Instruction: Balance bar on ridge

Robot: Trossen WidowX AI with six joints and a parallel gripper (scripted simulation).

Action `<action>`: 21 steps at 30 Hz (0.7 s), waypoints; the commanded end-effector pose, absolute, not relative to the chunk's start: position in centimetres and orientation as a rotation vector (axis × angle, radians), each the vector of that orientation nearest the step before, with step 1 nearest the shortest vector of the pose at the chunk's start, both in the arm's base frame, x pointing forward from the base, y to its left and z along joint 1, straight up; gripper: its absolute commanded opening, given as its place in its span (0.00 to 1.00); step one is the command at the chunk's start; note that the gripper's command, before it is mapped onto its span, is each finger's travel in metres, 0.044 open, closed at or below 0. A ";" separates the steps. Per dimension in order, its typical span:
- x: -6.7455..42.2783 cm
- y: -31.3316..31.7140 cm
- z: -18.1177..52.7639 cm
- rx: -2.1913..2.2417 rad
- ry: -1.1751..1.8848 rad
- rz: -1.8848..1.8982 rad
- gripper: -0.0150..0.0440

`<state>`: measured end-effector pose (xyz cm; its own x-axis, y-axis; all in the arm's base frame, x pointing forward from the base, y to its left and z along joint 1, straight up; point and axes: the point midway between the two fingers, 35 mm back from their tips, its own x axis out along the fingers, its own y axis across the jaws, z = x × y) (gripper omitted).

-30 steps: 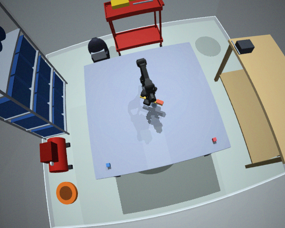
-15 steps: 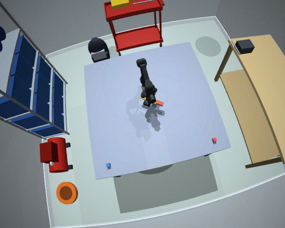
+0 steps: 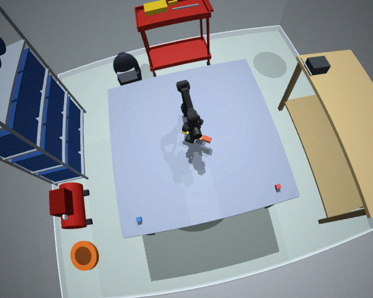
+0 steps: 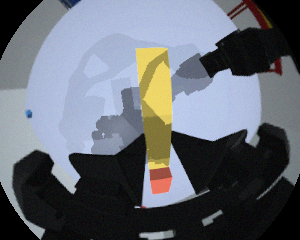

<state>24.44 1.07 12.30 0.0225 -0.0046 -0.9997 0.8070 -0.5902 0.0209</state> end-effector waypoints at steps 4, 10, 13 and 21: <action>24.5 1.2 12.2 1.674 0.831 -1.634 0.25; 24.5 1.2 12.2 1.674 0.831 -1.634 0.25; 24.5 1.2 12.1 1.674 0.831 -1.634 0.25; 24.5 1.2 12.1 1.674 0.831 -1.634 0.25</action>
